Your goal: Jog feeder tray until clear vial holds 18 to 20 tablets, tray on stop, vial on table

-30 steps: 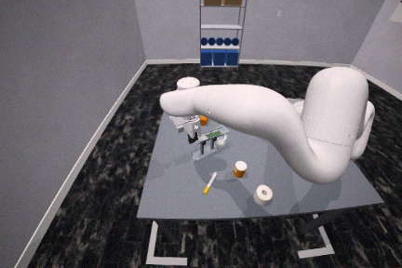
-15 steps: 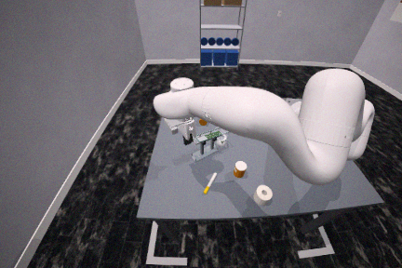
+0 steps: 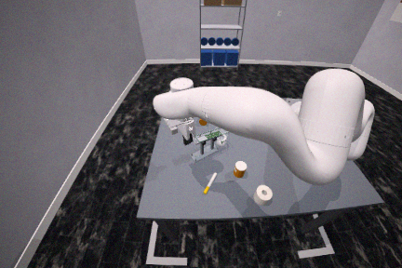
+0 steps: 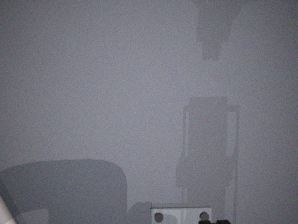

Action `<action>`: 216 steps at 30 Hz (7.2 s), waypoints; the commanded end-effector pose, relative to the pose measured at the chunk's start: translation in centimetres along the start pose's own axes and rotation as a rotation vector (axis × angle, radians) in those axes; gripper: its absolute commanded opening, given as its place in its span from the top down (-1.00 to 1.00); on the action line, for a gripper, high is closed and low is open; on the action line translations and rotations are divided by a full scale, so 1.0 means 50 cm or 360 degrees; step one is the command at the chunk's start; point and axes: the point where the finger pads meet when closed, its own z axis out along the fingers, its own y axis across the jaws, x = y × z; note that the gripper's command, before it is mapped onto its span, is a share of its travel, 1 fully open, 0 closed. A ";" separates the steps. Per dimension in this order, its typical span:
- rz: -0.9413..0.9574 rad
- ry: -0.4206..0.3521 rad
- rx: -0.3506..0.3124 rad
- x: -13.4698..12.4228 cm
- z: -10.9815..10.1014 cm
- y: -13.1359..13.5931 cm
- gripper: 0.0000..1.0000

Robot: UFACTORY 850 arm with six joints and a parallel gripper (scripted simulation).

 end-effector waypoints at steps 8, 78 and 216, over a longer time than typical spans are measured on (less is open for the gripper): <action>-0.0001 0.0002 -0.0002 -0.001 -0.001 0.000 1.00; -0.0001 0.0002 -0.0002 -0.027 0.003 0.000 1.00; -0.0001 0.0002 -0.0002 0.001 -0.002 0.000 1.00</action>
